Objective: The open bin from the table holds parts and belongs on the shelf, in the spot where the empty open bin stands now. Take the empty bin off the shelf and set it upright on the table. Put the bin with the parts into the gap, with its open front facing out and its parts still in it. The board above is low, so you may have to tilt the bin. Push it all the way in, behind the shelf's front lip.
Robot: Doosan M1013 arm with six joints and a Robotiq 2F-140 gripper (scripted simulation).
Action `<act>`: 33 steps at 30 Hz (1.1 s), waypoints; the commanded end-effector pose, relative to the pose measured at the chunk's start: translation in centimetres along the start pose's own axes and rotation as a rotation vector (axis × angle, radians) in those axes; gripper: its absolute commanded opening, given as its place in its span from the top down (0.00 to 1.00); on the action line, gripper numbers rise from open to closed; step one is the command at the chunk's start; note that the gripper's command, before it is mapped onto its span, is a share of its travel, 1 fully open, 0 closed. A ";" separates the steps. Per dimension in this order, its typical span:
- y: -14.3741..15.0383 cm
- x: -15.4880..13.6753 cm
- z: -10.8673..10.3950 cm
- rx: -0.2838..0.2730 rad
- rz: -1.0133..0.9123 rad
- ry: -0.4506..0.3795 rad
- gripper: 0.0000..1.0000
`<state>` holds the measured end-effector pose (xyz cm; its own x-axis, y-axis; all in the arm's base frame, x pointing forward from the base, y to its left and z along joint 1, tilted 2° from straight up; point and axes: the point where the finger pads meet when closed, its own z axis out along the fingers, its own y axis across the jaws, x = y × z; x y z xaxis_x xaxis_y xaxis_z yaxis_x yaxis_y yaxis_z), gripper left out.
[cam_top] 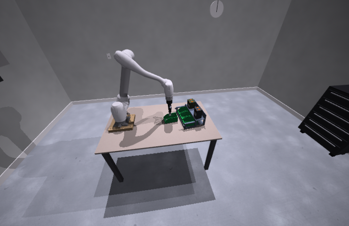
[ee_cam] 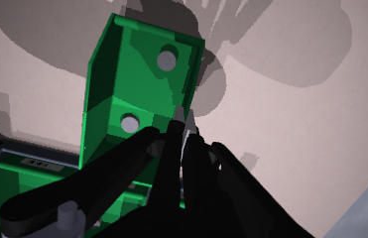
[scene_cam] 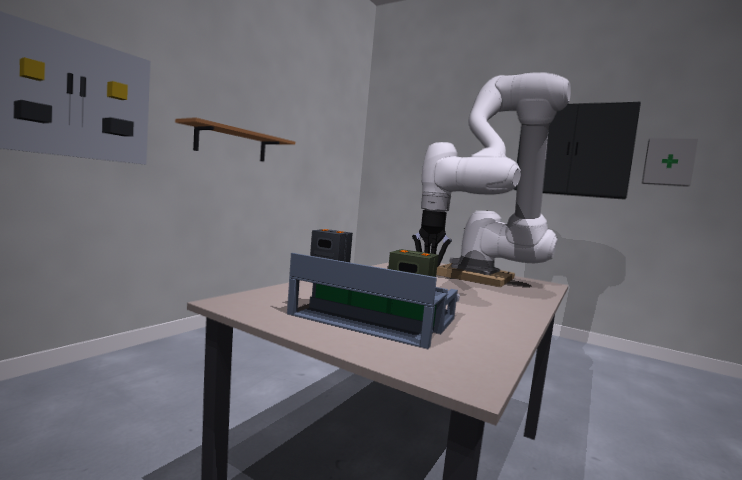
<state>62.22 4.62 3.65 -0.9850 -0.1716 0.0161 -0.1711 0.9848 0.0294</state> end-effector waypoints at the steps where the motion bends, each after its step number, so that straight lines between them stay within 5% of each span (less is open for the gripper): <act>1: 0.0 0.0 0.2 0.000 0.000 0.000 0.90; 18: 0.0 0.0 0.4 0.000 0.000 0.000 0.90; 19: 0.0 0.0 0.4 0.000 0.000 0.000 0.76; 33: 0.0 0.0 0.4 0.000 0.000 0.000 0.76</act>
<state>62.22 4.63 3.26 -0.9850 -0.1716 0.0161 -0.1711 0.9848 0.0293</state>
